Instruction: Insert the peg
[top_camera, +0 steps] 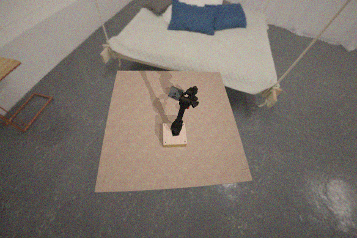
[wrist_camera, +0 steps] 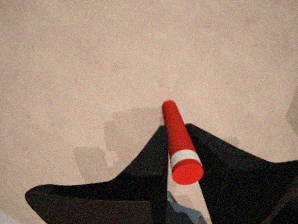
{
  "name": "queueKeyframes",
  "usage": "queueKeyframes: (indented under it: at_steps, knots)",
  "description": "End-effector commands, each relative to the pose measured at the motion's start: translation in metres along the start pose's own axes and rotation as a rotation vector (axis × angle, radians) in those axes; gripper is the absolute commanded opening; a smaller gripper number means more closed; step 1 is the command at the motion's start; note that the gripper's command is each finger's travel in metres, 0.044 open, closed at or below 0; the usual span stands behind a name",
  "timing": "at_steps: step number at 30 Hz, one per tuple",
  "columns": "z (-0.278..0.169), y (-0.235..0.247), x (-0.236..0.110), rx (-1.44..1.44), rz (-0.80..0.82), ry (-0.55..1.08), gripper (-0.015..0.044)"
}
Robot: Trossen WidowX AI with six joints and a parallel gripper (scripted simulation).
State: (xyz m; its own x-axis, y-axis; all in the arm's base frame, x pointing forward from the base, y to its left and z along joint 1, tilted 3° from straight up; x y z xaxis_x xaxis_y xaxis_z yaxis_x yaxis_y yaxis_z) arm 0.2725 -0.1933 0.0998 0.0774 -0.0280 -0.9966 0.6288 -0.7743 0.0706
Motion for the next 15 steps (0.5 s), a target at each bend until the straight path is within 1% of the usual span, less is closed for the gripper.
queueKeyframes:
  at_steps: [1,9,15]
  knots:
    - [-0.001,0.002,-0.011,0.0,0.007,0.002,0.0]
    - [-0.001,0.002,-0.053,0.003,0.006,-0.001,0.0]
    - [-0.001,-0.001,-0.077,0.004,0.006,-0.002,0.0]
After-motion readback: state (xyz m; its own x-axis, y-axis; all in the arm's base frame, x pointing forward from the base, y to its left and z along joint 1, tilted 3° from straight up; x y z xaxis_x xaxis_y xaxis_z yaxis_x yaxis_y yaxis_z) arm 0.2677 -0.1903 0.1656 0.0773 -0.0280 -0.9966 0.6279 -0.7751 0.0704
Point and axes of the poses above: the point midway between the two fingers, 35 mm back from their tips, its own x axis out along the fingers, its own y axis across the jaws, z = x × y, the point moved 7 cm from there along -x, back along the fingers, and after that the axes turned 7 degrees about -x, right-handed, at the moved point
